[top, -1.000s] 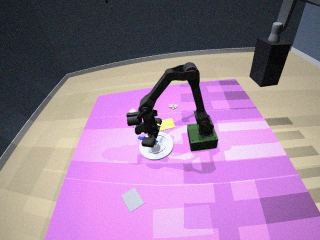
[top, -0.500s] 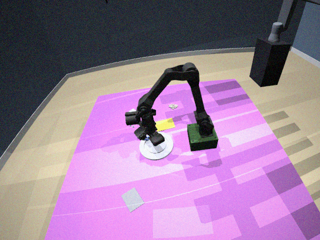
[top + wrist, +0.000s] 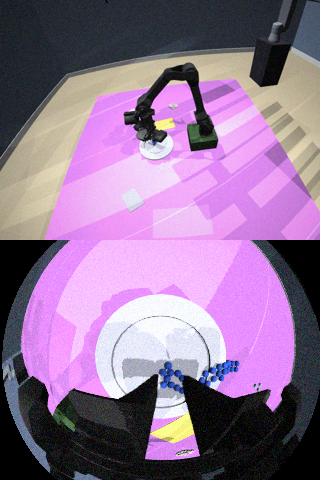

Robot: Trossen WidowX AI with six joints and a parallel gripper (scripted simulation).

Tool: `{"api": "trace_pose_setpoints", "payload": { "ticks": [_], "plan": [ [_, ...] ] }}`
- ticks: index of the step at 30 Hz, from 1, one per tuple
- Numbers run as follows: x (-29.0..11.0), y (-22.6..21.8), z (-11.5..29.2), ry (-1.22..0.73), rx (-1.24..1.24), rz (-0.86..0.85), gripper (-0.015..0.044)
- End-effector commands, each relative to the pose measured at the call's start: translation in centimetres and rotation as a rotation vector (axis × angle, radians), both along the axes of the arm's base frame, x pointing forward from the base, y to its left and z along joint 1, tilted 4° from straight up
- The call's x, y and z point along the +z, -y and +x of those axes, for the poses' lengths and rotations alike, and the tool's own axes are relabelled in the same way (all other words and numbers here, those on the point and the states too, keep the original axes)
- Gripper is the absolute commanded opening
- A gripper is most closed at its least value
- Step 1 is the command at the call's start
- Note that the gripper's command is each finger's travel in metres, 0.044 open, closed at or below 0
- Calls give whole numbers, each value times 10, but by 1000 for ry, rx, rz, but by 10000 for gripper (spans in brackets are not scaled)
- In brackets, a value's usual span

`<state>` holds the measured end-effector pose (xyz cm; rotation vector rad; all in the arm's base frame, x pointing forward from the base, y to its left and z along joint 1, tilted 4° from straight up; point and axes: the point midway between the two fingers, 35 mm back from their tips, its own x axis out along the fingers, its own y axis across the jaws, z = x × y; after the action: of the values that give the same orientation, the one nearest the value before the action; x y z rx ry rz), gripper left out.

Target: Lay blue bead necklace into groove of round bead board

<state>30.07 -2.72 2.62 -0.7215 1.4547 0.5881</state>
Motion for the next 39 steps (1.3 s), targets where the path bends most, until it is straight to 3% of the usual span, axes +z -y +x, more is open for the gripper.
{"api": "trace_pose_setpoints", "payload": {
  "ticks": [1,38,39],
  "plan": [
    [-9,1,0,-4,16,-3,120],
    [-40,3,1,-4,16,-3,120],
    [-38,3,3,2,11,-1,94]
  ]
}}
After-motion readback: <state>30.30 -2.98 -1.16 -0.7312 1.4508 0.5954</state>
